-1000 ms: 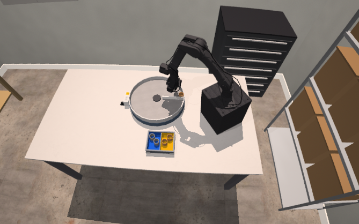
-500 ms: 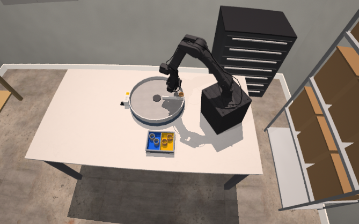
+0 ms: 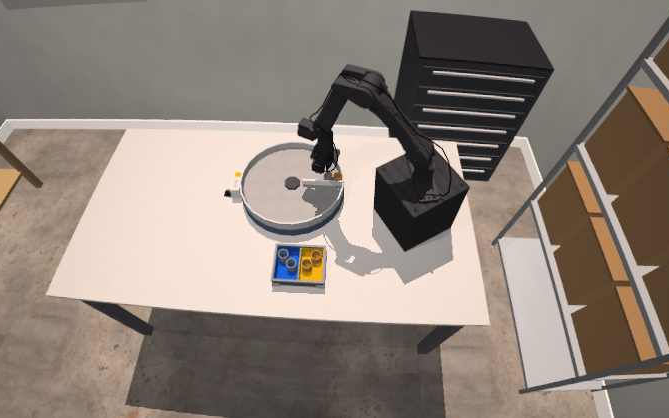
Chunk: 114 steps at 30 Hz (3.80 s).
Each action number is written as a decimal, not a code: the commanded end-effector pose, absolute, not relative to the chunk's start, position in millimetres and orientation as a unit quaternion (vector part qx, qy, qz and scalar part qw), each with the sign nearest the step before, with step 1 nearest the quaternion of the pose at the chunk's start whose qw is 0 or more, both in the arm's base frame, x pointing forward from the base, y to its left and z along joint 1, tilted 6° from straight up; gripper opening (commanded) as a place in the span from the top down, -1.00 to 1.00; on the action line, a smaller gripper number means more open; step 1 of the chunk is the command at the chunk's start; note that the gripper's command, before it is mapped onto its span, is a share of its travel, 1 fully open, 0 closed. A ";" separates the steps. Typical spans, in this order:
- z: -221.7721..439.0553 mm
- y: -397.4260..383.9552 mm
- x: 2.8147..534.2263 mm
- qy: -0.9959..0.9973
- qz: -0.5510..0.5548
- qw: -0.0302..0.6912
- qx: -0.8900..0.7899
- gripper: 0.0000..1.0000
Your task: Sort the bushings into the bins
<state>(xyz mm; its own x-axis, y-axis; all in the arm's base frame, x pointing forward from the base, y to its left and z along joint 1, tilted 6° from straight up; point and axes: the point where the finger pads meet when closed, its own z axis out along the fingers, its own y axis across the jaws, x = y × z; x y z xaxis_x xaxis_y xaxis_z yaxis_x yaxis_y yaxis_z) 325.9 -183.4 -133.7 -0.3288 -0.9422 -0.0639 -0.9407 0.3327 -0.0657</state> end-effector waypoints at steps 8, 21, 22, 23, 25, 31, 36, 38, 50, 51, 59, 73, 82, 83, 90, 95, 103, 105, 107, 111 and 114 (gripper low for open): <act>-123.4 -187.1 338.0 0.814 -0.022 0.058 -0.578 0.73; -123.5 -186.7 337.5 0.814 -0.021 0.058 -0.578 0.73; -123.5 -186.7 337.5 0.814 -0.021 0.058 -0.578 0.73; -123.5 -186.7 337.5 0.814 -0.021 0.058 -0.578 0.73; -123.5 -186.7 337.5 0.814 -0.021 0.058 -0.578 0.73; -123.5 -186.7 337.5 0.814 -0.021 0.058 -0.578 0.73; -123.5 -186.7 337.5 0.814 -0.021 0.058 -0.578 0.73; -123.4 -186.8 337.7 0.814 -0.021 0.058 -0.578 0.73; -132.0 -180.6 330.4 0.815 -0.004 0.050 -0.577 0.73; -132.0 -180.6 330.4 0.815 -0.004 0.050 -0.577 0.73; -130.7 -181.5 331.9 0.815 -0.007 0.052 -0.577 0.73; -130.7 -181.5 331.9 0.815 -0.007 0.052 -0.577 0.73; -136.2 -182.4 334.6 0.815 -0.012 0.054 -0.578 0.73; -139.3 -181.5 335.3 0.814 -0.013 0.054 -0.578 0.73; -154.7 -183.3 343.1 0.813 -0.021 0.058 -0.579 0.73; -141.4 -191.3 349.9 0.814 -0.038 0.065 -0.576 0.73; -152.5 -181.1 332.9 0.816 -0.009 0.052 -0.576 0.73; -152.5 -181.4 333.4 0.816 -0.010 0.052 -0.576 0.73; -152.5 -181.4 333.4 0.816 -0.010 0.052 -0.576 0.73; -152.5 -181.4 333.4 0.816 -0.010 0.052 -0.576 0.73; -152.5 -181.4 333.4 0.816 -0.010 0.052 -0.576 0.73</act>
